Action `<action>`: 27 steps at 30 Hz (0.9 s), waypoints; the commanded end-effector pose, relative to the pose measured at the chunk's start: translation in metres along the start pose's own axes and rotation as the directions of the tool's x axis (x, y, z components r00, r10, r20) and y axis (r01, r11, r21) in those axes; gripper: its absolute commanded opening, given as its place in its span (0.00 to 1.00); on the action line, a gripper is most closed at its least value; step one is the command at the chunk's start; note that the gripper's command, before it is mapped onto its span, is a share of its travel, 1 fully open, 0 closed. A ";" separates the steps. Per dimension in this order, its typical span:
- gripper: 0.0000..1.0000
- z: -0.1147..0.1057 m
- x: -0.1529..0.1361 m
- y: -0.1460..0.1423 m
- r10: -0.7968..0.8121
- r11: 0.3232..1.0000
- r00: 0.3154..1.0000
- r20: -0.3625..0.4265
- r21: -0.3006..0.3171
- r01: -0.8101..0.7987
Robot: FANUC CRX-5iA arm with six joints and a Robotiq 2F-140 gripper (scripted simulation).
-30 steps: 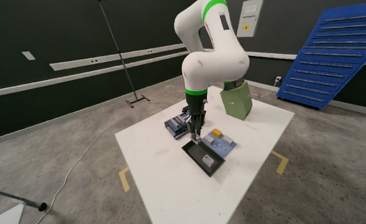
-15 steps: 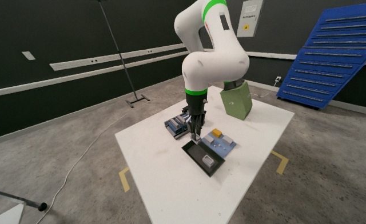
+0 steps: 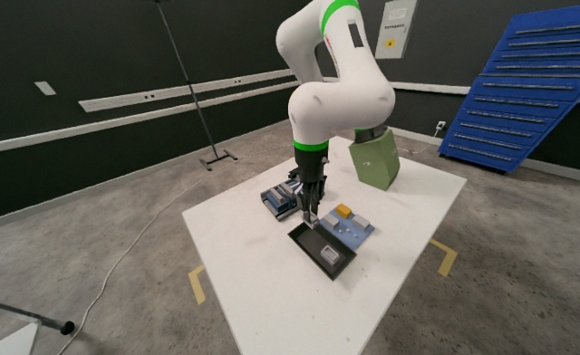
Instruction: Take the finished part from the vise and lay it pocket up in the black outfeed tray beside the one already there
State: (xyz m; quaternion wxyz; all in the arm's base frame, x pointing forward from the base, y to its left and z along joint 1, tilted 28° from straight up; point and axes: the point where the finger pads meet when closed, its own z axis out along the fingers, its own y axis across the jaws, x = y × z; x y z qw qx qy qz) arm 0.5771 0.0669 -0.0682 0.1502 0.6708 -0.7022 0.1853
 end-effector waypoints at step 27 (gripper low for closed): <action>0.10 0.014 0.000 -0.001 0.000 1.000 1.000 0.001 0.002 0.000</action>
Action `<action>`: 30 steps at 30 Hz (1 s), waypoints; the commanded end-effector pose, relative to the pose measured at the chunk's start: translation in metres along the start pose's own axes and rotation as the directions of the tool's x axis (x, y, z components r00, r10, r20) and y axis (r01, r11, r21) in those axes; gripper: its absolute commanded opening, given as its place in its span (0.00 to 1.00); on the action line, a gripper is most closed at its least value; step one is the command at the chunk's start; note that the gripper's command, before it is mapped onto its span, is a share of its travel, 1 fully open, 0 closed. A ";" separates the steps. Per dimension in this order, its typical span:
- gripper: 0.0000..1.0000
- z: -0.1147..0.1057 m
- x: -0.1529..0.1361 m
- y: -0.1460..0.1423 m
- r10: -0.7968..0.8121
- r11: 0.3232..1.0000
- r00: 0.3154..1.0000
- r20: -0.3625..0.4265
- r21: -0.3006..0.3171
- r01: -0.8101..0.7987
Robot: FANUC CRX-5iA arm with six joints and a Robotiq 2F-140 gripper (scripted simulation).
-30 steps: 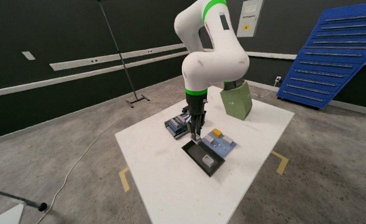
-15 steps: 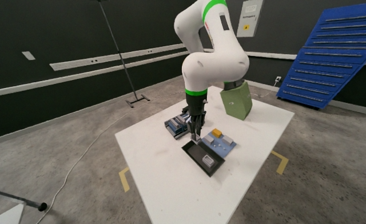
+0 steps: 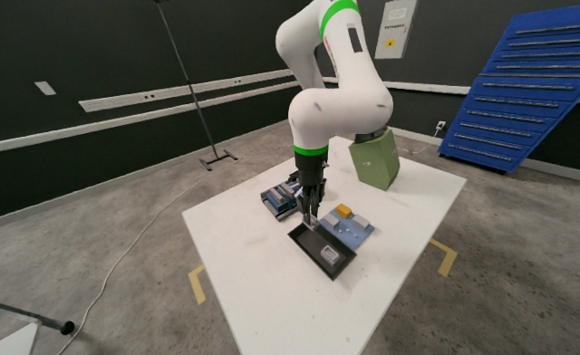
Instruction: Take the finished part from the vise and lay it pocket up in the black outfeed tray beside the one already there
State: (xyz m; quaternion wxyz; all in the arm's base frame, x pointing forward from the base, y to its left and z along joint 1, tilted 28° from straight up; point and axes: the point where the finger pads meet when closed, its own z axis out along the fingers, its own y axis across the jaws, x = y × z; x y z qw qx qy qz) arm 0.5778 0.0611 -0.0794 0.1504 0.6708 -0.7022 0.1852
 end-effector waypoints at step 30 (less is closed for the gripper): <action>0.10 0.051 -0.001 -0.002 0.000 1.000 1.000 0.001 0.002 0.000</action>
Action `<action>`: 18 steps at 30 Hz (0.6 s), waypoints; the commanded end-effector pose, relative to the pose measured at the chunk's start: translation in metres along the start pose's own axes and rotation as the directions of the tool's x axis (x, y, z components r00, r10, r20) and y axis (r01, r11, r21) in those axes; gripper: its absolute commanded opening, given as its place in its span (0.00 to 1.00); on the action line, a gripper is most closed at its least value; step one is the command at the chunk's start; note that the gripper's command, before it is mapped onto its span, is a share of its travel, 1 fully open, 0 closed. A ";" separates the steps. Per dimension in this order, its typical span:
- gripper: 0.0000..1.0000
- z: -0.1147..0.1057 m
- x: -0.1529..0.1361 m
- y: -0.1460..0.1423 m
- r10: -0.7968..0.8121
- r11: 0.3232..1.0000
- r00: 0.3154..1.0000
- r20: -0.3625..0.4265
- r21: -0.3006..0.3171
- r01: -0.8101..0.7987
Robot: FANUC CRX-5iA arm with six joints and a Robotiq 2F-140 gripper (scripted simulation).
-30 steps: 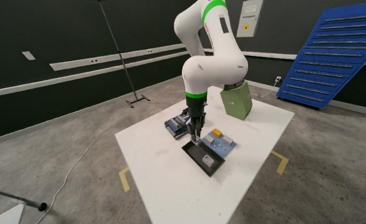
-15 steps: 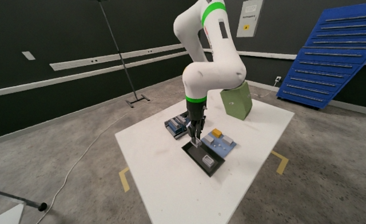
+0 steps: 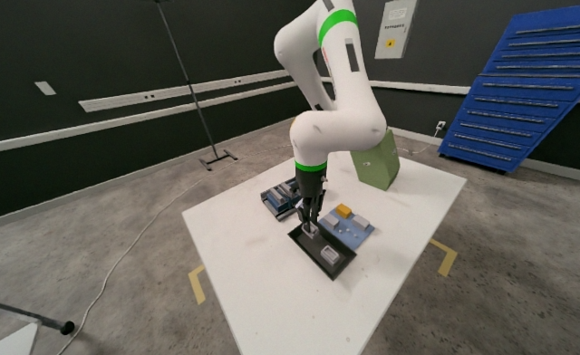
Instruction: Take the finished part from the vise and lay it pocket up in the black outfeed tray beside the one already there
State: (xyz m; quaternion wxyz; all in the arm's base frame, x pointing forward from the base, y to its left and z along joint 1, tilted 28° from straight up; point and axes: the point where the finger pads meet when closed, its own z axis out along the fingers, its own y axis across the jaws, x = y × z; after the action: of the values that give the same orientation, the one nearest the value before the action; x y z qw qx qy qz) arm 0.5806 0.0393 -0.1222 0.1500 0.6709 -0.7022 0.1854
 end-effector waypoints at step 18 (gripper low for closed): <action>0.10 0.028 0.000 -0.001 0.000 1.000 1.000 0.000 0.001 0.000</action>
State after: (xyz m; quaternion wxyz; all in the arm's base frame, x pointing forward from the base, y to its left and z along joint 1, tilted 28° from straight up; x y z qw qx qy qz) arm 0.5816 0.0268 -0.1464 0.1503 0.6708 -0.7022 0.1853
